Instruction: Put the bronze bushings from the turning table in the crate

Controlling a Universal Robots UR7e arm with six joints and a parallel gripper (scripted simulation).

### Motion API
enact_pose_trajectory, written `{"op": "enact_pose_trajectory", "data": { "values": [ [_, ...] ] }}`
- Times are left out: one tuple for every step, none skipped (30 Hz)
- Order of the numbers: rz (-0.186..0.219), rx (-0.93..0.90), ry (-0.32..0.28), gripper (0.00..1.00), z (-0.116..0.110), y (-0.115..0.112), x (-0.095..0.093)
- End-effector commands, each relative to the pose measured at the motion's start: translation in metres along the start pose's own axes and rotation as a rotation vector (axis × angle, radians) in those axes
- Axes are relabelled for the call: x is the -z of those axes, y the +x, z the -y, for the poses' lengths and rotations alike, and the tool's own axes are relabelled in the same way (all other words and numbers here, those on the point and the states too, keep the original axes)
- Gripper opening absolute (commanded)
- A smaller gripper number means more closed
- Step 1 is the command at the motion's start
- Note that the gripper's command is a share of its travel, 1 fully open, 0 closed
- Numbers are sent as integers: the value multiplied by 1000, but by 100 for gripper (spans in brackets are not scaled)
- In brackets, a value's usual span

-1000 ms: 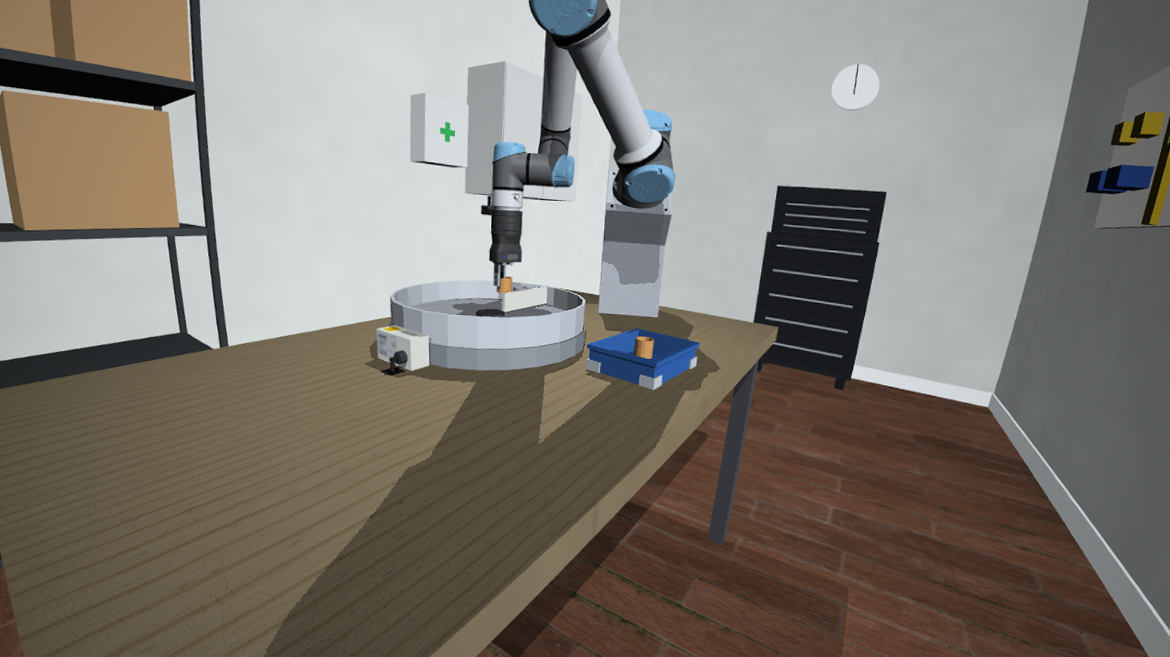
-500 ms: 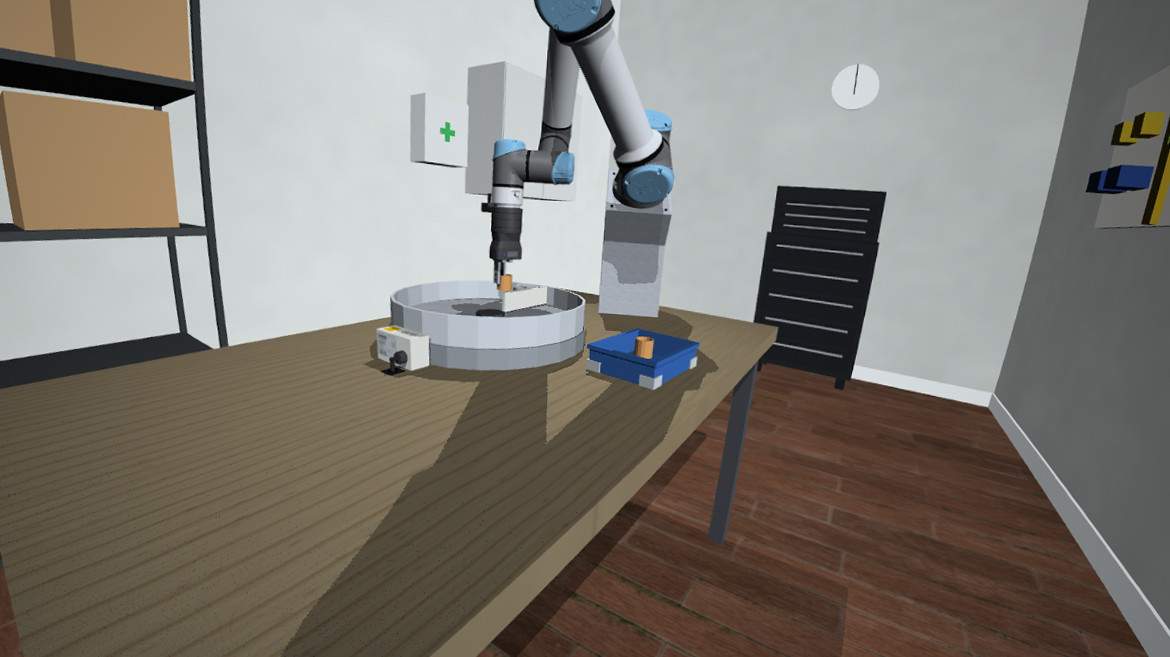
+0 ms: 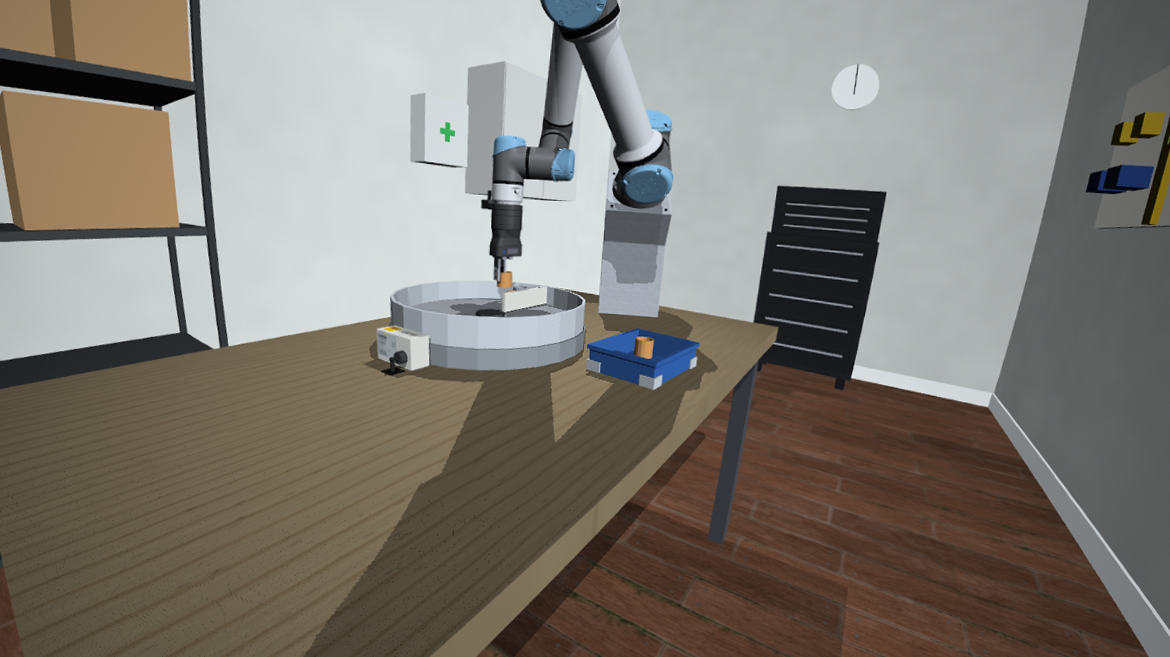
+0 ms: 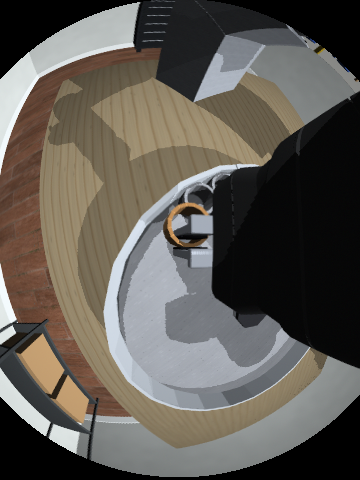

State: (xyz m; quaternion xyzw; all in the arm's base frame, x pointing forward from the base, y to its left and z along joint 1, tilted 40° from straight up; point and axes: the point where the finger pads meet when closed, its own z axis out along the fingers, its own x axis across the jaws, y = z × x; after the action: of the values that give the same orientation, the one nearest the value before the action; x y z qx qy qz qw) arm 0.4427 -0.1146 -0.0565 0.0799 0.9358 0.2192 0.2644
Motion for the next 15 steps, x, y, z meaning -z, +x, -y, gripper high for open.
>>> {"op": "enact_pose_trajectory", "data": {
  "values": [
    [1,0,0,0,0,0,0],
    [1,0,1,0,0,0,2],
    [1,0,1,0,0,0,3],
    [1,0,1,0,0,0,5],
    [1,0,1,0,0,0,6],
    [1,0,1,0,0,0,8],
    [1,0,1,0,0,0,8],
    [1,0,1,0,0,0,8],
    [1,0,1,0,0,0,8],
    [1,0,1,0,0,0,8],
    [1,0,1,0,0,0,8],
    [1,0,1,0,0,0,8],
    [1,0,1,0,0,0,8],
    [1,0,1,0,0,0,8],
    [1,0,1,0,0,0,8]
  ]
}}
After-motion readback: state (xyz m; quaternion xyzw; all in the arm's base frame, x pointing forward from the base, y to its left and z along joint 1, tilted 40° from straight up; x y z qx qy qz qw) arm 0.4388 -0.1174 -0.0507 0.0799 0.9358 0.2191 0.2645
